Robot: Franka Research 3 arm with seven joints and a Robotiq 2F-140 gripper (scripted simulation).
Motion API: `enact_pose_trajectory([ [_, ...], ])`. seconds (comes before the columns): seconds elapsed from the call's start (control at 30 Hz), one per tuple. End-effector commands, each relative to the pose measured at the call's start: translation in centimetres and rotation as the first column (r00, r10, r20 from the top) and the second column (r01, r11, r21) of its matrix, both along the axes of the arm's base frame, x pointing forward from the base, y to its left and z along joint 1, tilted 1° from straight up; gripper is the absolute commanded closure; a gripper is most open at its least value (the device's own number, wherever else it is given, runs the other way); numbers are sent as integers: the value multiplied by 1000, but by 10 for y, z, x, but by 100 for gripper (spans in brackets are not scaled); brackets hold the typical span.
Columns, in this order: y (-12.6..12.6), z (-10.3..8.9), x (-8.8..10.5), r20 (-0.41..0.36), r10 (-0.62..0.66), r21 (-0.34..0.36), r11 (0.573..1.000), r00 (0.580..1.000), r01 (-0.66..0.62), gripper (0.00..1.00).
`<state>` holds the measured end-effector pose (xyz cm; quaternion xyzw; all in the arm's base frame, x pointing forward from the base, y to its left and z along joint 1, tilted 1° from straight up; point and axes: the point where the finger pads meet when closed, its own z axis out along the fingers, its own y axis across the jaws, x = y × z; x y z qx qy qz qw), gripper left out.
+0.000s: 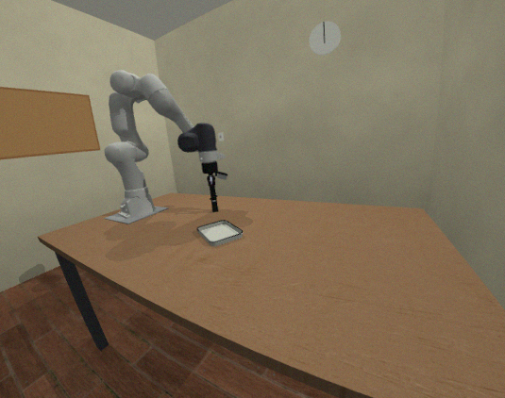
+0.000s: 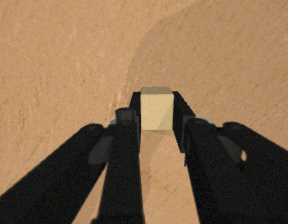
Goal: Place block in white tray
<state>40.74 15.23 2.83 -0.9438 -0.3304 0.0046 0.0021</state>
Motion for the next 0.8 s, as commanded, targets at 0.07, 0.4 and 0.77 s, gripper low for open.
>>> enact_pose_trajectory([
  [0.07, 0, 5, 0, 1, 2, 1, 1000, 1000, -2, 90],
  [0.4, 0, 29, 1, 1, 2, 1, 1000, 1000, -2, 90],
  [0.77, 0, 51, 1, 1, 2, 1, 1000, 1000, -2, 90],
])
